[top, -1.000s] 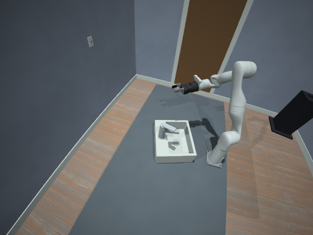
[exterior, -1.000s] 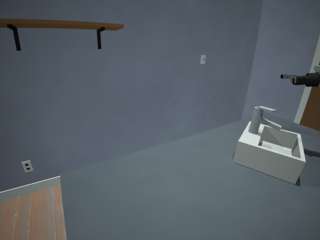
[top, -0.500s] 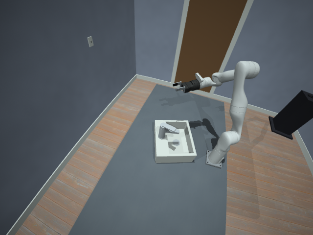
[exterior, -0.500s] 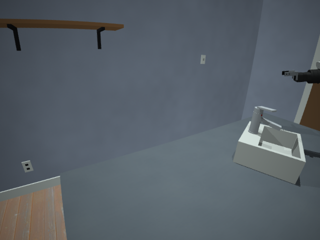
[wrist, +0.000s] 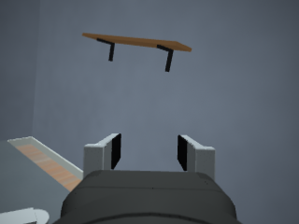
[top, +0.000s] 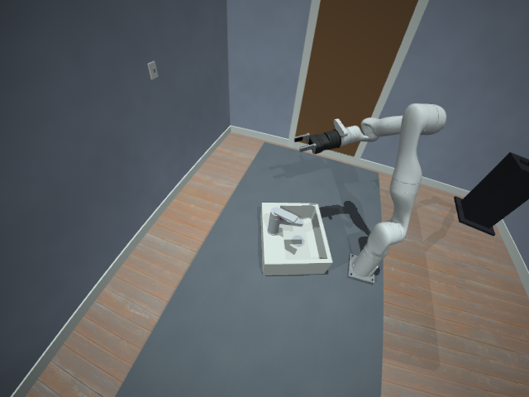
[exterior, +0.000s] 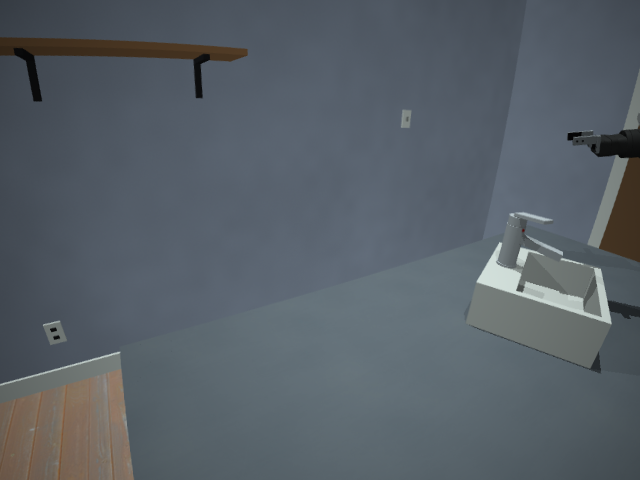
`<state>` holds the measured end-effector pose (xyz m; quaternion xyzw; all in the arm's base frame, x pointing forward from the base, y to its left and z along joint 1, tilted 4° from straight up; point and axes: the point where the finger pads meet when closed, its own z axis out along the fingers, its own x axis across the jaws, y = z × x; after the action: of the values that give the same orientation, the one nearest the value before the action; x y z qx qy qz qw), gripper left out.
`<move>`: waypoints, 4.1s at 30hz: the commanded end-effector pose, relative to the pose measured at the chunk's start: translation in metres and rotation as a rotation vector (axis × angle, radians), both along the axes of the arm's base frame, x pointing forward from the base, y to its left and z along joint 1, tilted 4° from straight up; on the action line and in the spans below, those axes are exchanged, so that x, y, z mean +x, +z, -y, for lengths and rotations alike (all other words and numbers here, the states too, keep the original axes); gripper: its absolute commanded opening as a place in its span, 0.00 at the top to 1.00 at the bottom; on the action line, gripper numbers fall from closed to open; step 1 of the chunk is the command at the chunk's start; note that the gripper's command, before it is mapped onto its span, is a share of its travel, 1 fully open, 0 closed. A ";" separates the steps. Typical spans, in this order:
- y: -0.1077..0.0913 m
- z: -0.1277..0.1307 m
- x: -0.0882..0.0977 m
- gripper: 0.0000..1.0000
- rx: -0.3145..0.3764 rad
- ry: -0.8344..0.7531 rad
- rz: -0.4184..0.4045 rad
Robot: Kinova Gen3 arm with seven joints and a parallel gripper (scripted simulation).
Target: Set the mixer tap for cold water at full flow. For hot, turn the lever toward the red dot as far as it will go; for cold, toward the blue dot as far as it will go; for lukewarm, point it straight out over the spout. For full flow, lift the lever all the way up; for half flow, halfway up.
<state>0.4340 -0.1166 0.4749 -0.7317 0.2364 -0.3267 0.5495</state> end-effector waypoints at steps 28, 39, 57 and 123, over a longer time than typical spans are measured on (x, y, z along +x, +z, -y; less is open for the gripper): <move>0.036 -0.022 -0.020 0.00 -0.187 0.058 0.126; 0.045 -0.031 -0.026 0.00 -0.251 0.079 0.164; 0.060 -0.049 -0.038 0.00 -0.383 0.124 0.235; 0.080 -0.120 -0.071 0.00 -0.860 0.329 0.419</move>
<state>0.3631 0.0025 0.5539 -0.8385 -0.1525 -0.4424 0.2794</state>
